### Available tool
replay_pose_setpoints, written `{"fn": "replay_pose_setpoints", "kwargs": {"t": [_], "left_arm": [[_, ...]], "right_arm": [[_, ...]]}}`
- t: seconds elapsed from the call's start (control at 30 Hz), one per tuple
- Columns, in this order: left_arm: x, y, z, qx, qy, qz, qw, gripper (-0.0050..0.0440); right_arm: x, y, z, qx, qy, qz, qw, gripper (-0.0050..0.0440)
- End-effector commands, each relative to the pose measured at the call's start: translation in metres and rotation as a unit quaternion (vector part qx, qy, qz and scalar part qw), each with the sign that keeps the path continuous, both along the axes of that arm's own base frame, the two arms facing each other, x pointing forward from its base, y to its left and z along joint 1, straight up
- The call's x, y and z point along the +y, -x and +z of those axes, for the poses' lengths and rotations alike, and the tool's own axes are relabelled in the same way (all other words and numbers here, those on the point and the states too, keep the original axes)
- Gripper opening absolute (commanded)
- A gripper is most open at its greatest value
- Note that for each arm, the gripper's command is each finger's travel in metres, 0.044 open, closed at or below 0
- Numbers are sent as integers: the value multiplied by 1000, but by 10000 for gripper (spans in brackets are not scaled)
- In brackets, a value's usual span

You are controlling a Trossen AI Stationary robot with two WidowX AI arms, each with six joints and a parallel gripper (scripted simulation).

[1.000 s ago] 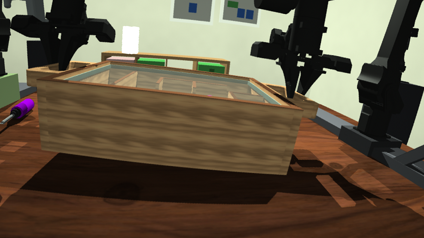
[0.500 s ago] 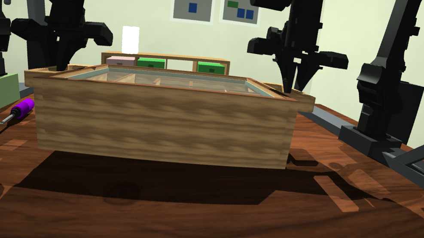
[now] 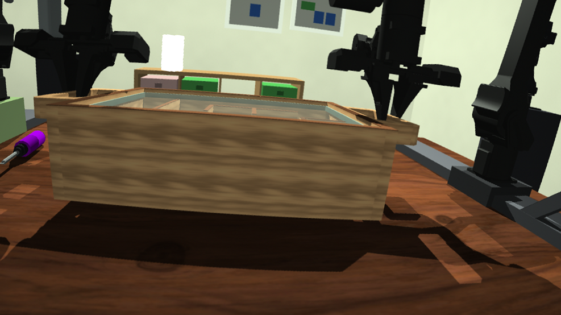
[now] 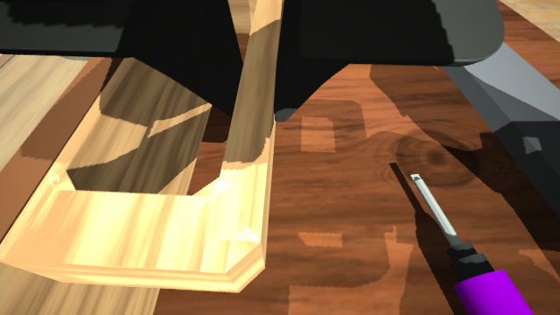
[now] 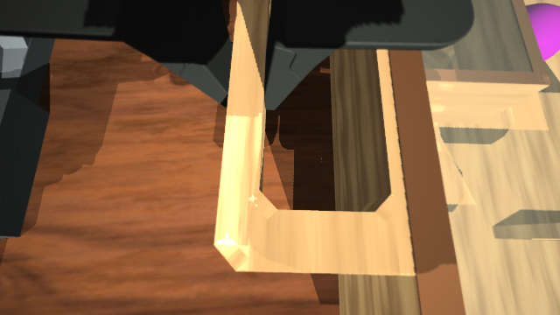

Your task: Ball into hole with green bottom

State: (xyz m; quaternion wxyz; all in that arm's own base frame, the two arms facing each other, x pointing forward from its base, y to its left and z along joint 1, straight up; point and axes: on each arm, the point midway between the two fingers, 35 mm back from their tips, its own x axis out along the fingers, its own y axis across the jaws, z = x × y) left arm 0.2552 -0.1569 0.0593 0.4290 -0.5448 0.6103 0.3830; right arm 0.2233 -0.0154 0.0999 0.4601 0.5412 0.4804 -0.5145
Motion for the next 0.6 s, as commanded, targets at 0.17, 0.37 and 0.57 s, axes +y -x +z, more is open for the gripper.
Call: {"fn": "replay_pose_setpoints", "kwargs": {"t": [0.17,0.37,0.57], "left_arm": [[-10,-6,24,7,5,-4,1000,-50],[-12,-4,29,6,-23,-3,1000,-50],[-6,3,17,-1,-3,-4,1000,-50]], "right_arm": [[3,5,-2,-33,13,0,999,-50],[6,-2,3,-45,40,-1,998,-50],[3,-5,7,-27,17,2,999,-50]]}}
